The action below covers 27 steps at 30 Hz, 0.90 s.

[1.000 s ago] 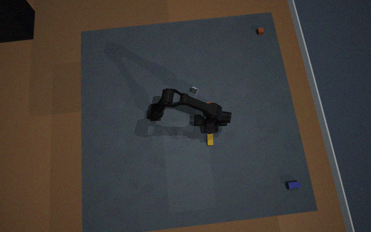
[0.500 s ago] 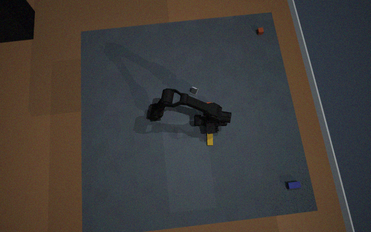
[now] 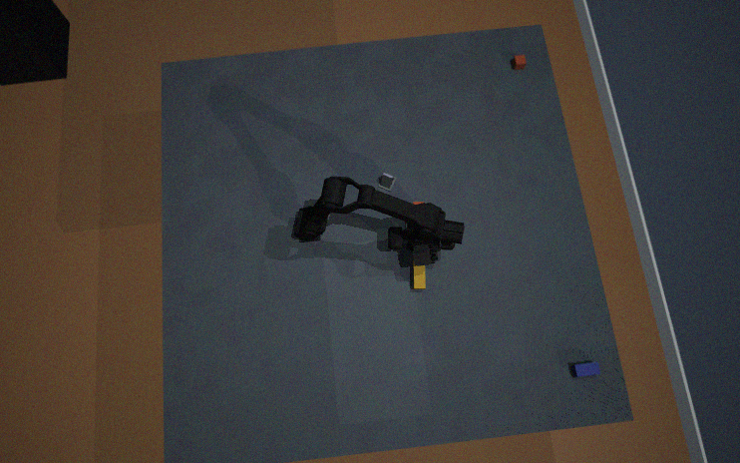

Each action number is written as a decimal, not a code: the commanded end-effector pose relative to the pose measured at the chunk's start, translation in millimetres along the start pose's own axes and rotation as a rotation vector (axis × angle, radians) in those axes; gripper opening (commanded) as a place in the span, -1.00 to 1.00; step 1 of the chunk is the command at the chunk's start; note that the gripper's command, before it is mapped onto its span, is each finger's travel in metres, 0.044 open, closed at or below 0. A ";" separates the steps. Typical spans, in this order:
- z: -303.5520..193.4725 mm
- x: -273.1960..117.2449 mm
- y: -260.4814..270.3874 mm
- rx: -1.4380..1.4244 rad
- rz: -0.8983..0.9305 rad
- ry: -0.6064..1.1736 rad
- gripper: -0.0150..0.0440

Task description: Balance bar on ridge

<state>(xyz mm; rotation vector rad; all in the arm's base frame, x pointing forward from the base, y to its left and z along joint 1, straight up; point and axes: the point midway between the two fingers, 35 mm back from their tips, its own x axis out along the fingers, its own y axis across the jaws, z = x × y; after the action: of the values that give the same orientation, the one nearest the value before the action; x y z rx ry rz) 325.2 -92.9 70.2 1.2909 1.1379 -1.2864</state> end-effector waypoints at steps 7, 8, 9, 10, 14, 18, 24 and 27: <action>0.4 -32.9 3.6 -0.004 0.019 0.000 -0.49; 0.4 -35.5 3.5 -0.004 0.019 0.000 -0.49; 0.3 -38.1 3.5 -0.004 0.019 0.000 -0.49; 0.3 -40.7 3.4 -0.004 0.019 0.000 -0.49; 0.2 -51.1 2.7 -0.005 0.019 0.001 -0.49; 0.0 -61.5 1.7 -0.005 0.019 0.001 -0.49; -0.4 -77.2 -0.6 -0.006 0.019 0.002 -0.49; -0.6 -84.5 -2.0 -0.007 0.019 0.003 -0.49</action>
<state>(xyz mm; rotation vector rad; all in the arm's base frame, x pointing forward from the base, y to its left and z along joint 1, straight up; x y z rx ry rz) 322.8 -92.2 139.1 1.2904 1.1396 -1.2876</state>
